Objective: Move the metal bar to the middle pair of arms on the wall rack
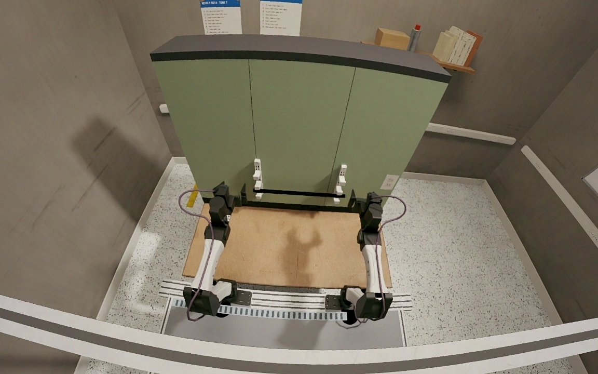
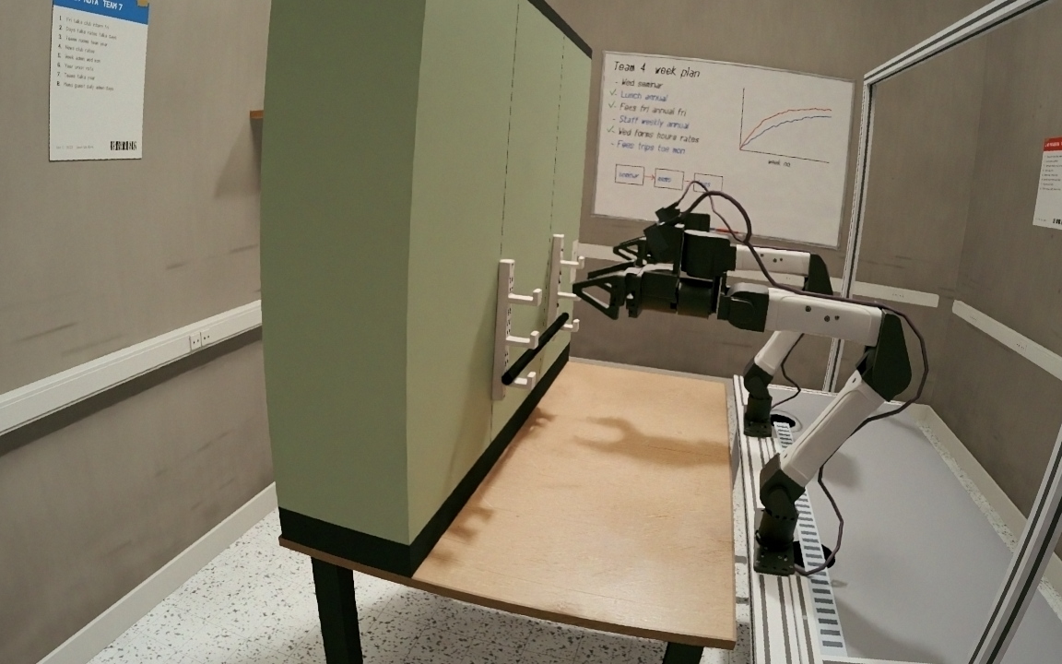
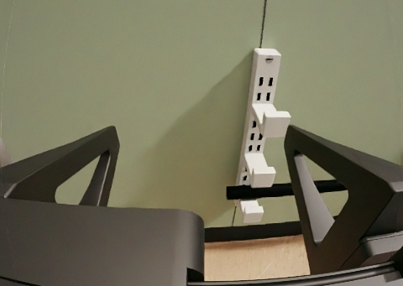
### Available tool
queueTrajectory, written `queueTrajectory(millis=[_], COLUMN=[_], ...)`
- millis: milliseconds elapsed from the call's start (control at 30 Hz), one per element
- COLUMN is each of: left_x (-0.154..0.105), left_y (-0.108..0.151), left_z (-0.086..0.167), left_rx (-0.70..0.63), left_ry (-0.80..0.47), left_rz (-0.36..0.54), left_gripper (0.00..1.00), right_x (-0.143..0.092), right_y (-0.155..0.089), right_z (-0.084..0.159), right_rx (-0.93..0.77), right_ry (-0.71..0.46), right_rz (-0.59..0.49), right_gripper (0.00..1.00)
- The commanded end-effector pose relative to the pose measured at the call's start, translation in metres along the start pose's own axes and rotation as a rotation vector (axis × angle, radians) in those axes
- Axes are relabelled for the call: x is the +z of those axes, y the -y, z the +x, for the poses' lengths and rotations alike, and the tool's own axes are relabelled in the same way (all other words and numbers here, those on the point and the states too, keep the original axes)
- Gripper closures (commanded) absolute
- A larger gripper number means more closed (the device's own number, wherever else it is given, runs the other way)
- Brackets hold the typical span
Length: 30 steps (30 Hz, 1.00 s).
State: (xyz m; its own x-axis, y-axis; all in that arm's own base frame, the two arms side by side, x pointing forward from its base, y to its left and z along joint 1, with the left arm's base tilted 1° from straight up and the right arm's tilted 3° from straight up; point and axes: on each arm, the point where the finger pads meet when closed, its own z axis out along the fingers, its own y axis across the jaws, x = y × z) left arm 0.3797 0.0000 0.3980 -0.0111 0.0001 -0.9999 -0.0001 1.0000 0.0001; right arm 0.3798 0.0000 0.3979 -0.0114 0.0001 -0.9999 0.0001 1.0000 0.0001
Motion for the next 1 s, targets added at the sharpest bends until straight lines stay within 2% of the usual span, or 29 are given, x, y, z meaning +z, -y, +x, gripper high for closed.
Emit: queueTrajectory(millis=[0,533,967], left_x=[-0.001,-0.001,0.006], left_y=[0.000,0.000,0.015], left_z=[-0.004,-0.004,0.021], left_rx=[0.000,0.000,0.160], left_ry=[0.011,0.011,-0.004], left_rz=[0.000,0.000,-0.005], left_gripper=[0.00,0.00,0.00], right_x=[-0.001,-0.001,0.004], right_y=[0.000,0.000,-0.014], right_z=[-0.004,-0.004,0.019], right_rx=[0.000,0.000,-0.160], right_ry=[0.011,0.011,0.008], right_rz=[0.000,0.000,0.001], right_gripper=[0.00,0.00,0.00])
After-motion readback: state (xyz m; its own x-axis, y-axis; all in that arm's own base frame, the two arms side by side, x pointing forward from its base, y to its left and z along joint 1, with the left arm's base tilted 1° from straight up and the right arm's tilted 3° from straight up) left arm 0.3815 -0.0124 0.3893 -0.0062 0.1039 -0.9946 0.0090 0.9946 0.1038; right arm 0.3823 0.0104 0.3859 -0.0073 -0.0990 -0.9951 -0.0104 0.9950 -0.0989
